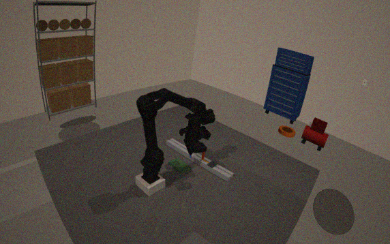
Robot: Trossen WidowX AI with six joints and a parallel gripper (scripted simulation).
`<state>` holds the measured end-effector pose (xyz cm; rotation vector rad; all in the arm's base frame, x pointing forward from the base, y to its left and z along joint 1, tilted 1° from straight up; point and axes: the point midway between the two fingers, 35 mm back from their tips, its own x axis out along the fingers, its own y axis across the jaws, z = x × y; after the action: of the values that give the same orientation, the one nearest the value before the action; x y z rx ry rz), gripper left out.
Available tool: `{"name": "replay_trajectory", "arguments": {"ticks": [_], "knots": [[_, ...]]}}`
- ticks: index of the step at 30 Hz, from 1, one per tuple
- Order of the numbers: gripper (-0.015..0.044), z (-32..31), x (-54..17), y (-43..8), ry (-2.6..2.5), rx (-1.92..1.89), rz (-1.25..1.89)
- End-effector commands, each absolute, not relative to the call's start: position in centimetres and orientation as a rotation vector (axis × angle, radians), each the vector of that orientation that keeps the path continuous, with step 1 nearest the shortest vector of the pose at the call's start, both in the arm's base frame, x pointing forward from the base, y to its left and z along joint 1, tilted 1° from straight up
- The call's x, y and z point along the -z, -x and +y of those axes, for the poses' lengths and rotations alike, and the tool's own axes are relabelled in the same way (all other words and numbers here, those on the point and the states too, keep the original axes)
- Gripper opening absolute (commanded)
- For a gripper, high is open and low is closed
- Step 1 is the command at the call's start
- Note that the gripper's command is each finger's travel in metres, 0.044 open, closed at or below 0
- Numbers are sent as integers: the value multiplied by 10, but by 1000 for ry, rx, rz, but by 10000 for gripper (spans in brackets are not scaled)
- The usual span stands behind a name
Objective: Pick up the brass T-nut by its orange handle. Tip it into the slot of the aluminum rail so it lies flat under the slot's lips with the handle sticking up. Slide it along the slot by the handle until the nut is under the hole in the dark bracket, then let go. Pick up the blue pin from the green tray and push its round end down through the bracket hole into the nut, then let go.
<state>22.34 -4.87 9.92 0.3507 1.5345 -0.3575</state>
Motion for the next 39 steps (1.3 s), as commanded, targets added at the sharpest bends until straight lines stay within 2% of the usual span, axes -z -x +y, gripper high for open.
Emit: {"name": "replay_trajectory", "arguments": {"ticks": [1, 39], "knots": [[-150, -53, -101, -233, -359, 360, 1541], [-150, -123, -95, -334, -462, 448, 1568]]}}
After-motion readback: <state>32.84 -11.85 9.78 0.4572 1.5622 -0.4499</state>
